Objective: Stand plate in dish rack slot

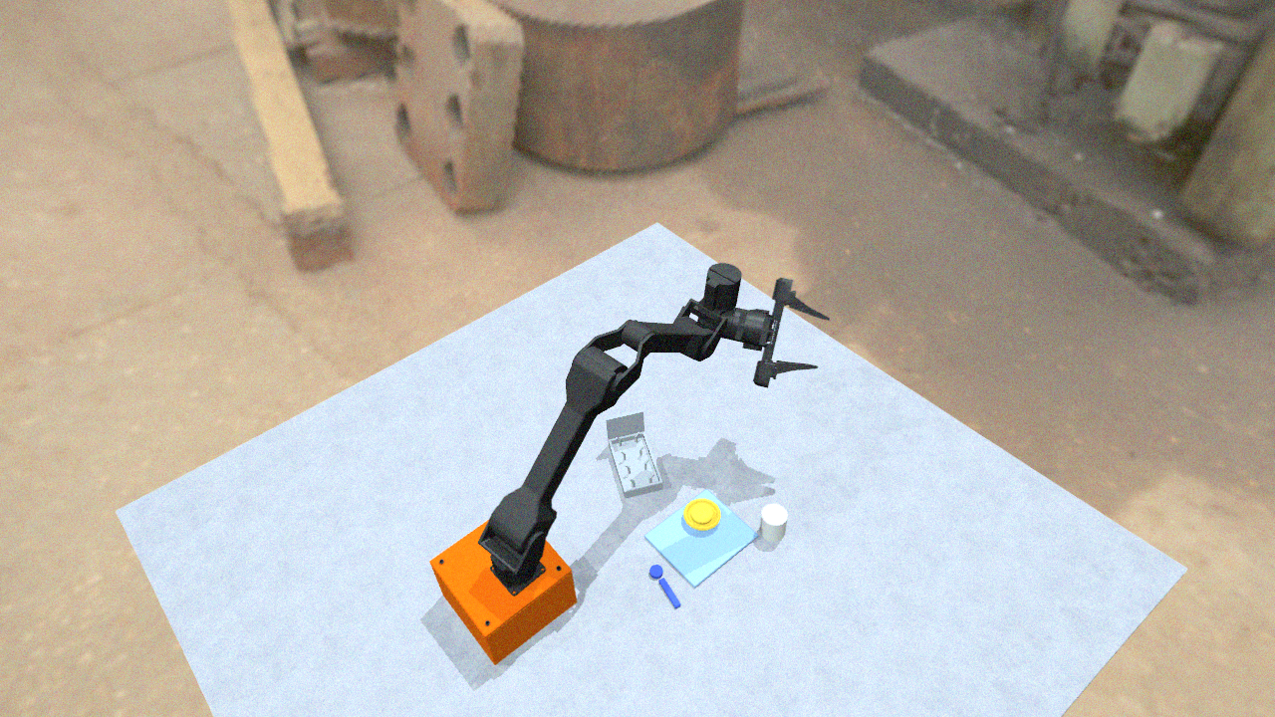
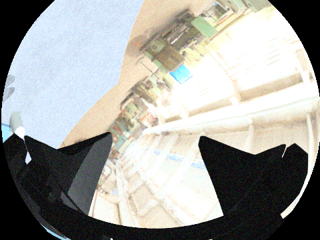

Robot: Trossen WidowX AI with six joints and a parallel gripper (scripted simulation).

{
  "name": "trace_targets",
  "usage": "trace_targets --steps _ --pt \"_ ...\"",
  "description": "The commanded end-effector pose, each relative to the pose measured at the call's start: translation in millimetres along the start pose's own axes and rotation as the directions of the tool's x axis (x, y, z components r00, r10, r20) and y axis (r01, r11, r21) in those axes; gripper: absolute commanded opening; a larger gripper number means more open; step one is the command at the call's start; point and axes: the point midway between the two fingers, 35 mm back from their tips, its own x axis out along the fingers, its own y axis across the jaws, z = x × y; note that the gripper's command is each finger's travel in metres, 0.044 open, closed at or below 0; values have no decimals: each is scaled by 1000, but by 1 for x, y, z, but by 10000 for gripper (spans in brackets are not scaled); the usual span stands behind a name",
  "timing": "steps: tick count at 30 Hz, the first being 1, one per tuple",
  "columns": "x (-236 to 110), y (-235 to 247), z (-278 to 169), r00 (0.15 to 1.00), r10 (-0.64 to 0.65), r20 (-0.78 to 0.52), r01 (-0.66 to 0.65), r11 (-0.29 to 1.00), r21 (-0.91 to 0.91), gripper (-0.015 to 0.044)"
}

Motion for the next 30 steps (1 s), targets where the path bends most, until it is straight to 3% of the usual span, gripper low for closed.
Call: trace_targets --steps 1,14,30 --pt "5 -2 -5 999 0 42 -2 999 41 400" --pt "19 16 -8 977 62 205 -96 983 156 400" --pt "22 52 -20 899 209 384 -327 904 274 400"
